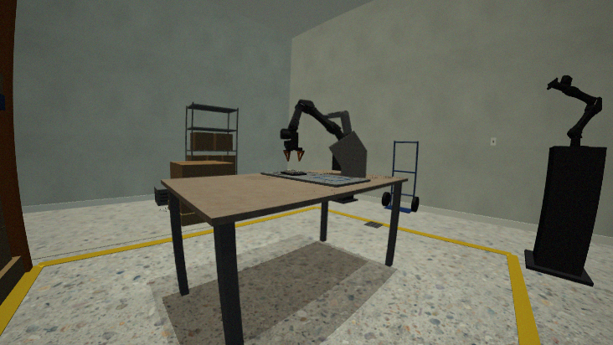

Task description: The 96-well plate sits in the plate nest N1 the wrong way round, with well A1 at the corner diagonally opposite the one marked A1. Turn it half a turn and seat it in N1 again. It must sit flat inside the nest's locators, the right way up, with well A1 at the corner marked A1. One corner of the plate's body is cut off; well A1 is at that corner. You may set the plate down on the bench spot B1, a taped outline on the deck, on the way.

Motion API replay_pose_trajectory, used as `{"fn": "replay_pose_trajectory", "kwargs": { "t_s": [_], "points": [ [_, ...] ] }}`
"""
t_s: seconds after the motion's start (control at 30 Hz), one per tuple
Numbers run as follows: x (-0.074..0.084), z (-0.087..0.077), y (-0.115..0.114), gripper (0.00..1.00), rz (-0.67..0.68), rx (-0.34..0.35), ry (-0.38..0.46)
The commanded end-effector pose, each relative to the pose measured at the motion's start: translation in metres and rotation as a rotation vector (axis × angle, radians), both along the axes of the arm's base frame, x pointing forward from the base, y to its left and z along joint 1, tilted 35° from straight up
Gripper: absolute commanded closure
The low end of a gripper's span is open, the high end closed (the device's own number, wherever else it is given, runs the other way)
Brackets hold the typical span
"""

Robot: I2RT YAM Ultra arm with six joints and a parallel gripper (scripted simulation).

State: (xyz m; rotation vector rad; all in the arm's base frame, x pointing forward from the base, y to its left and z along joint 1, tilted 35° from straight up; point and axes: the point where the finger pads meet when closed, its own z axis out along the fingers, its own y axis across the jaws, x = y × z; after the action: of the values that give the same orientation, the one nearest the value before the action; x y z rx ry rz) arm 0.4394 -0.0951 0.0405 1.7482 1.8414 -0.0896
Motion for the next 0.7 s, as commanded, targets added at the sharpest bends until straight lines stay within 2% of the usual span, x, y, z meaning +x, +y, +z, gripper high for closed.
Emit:
{"fn": "replay_pose_trajectory", "kwargs": {
  "t_s": [0.0,0.2,0.67],
  "points": [
    [0.001,0.006,0.001,0.0,-0.003,-0.01,-0.01],
    [0.001,0.006,0.001,0.0,-0.002,-0.01,-0.01],
    [0.009,-0.011,-0.008,0.0,-0.002,-0.01,-0.01]
  ]
}}
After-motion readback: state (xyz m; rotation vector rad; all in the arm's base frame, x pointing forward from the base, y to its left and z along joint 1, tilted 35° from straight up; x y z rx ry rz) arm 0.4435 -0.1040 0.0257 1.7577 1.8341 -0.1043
